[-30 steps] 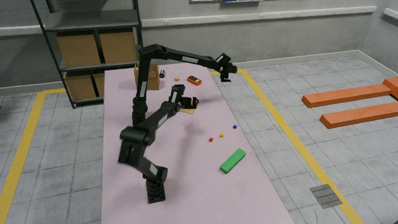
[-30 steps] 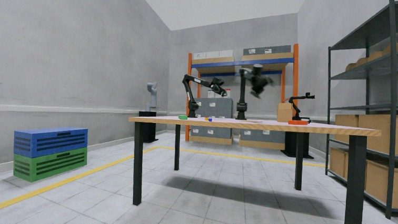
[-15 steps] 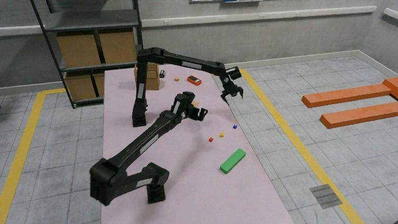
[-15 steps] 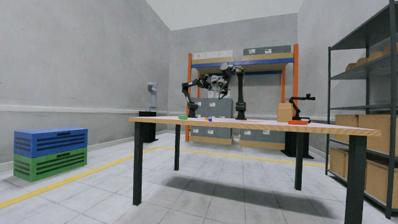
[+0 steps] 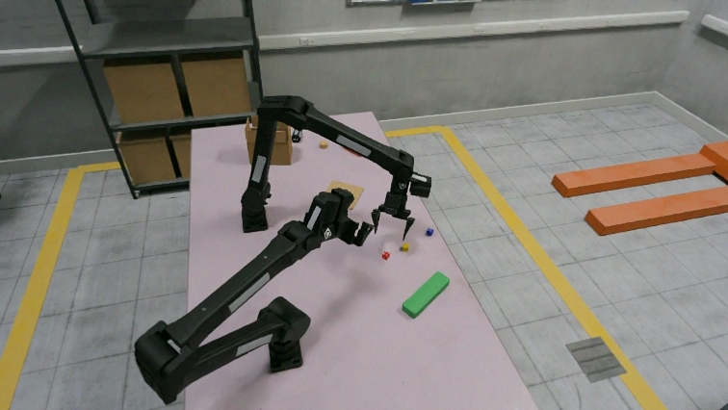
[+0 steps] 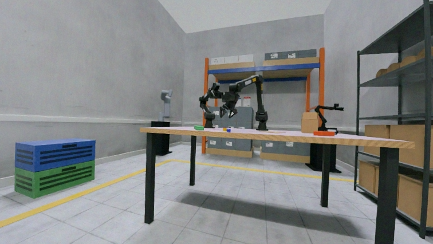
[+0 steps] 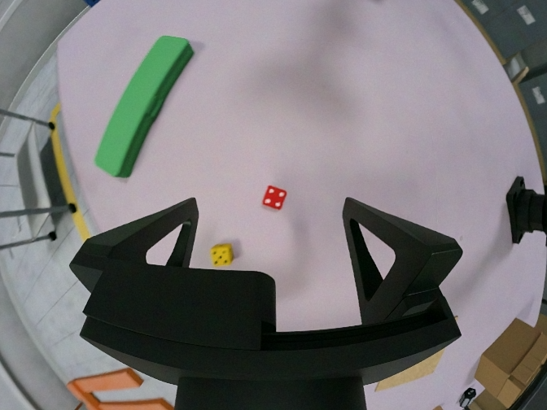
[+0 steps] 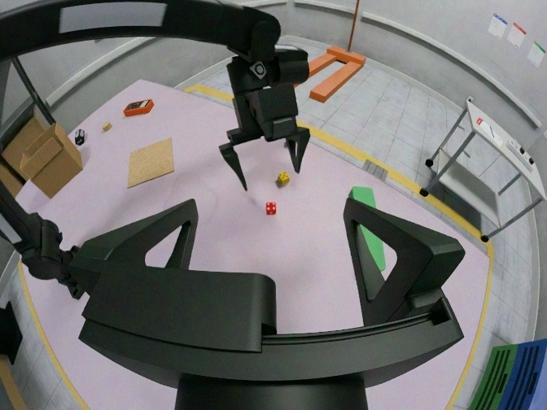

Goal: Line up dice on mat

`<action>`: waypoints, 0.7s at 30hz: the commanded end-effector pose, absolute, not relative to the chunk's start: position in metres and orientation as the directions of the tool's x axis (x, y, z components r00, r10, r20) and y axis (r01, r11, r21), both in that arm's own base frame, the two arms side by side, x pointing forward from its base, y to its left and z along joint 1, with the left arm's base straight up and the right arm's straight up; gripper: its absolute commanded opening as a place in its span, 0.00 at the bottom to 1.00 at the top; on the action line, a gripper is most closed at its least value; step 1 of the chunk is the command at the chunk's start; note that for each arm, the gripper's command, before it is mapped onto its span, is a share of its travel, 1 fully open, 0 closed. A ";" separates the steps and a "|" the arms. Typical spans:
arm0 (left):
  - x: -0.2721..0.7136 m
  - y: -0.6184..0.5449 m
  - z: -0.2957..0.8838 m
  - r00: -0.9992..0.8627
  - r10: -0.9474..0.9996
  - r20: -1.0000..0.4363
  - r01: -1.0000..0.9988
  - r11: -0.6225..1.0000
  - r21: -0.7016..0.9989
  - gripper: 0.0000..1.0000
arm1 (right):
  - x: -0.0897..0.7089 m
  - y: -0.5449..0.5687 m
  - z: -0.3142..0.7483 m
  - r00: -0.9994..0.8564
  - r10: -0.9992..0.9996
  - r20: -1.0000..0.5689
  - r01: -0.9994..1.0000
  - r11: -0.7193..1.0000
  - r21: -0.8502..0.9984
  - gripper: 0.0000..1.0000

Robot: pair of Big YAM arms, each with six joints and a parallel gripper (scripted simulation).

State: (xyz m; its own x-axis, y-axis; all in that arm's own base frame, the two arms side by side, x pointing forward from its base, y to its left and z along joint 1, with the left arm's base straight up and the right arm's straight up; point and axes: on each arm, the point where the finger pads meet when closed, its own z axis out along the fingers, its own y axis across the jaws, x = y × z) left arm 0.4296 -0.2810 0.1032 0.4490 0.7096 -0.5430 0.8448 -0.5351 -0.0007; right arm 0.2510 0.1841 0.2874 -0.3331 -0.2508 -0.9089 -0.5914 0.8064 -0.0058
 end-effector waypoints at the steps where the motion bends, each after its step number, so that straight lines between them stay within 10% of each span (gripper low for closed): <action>1: 0.435 -0.277 0.102 0.469 0.675 -0.569 0.825 -0.566 0.008 1.00 | 0.255 0.184 0.294 -0.338 -0.242 -0.910 -0.586 0.810 0.002 1.00; 21: 0.476 -0.267 0.121 -0.077 0.801 -0.593 0.997 0.066 -0.041 1.00 | 0.255 0.186 0.302 -0.321 -0.235 -0.917 -0.590 0.807 0.000 1.00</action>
